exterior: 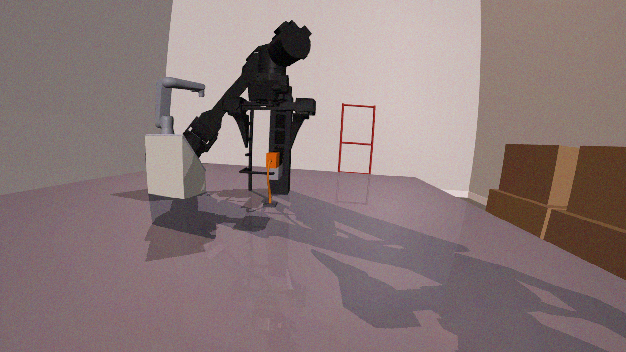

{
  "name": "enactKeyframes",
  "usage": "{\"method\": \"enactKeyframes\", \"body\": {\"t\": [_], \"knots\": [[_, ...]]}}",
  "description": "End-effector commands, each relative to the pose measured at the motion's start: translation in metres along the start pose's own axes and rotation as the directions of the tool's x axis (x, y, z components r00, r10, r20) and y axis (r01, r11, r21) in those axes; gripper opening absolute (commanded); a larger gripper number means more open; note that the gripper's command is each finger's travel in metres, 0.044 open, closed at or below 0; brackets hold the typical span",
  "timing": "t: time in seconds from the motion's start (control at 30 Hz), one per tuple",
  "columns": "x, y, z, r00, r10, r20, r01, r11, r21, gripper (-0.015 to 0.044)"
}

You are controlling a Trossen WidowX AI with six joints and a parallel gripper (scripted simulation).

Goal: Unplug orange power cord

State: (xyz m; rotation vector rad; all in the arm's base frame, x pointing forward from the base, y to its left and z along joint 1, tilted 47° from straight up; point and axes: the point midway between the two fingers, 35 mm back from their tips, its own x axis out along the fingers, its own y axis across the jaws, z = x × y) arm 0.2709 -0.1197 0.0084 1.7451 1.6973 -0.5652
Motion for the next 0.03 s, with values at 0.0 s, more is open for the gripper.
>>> {"method": "enactKeyframes", "body": {"t": [0.0], "knots": [[-0.0001,-0.0004,0.0003,1.0,-0.002,0.0,0.002,1.0,-0.002,0.044]]}}
